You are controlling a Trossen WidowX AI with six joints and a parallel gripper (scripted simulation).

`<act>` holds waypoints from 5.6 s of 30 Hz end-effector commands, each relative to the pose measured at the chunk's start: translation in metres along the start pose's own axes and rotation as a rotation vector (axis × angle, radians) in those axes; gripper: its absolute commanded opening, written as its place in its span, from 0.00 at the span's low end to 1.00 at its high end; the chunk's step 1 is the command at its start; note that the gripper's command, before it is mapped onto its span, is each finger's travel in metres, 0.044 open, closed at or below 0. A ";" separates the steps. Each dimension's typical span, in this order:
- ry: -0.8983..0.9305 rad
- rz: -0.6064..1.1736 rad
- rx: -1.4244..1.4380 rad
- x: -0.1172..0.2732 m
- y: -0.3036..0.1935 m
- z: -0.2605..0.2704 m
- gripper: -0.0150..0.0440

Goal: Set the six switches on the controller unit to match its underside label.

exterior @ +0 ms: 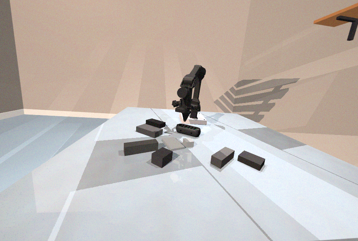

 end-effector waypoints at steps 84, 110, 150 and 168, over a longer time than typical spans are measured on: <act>-0.011 -0.002 0.002 0.004 -0.022 0.018 0.25; -0.012 -0.002 0.002 -0.035 -0.021 0.018 0.25; -0.012 -0.002 0.002 -0.035 -0.021 0.018 0.25; -0.012 -0.002 0.002 -0.035 -0.021 0.018 0.25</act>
Point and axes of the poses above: the point midway between the two fingers, 35 mm back from their tips, its own x axis back along the fingers, its own z axis across the jaws, y = z × x, the point moved 4 cm from there along x, back along the fingers
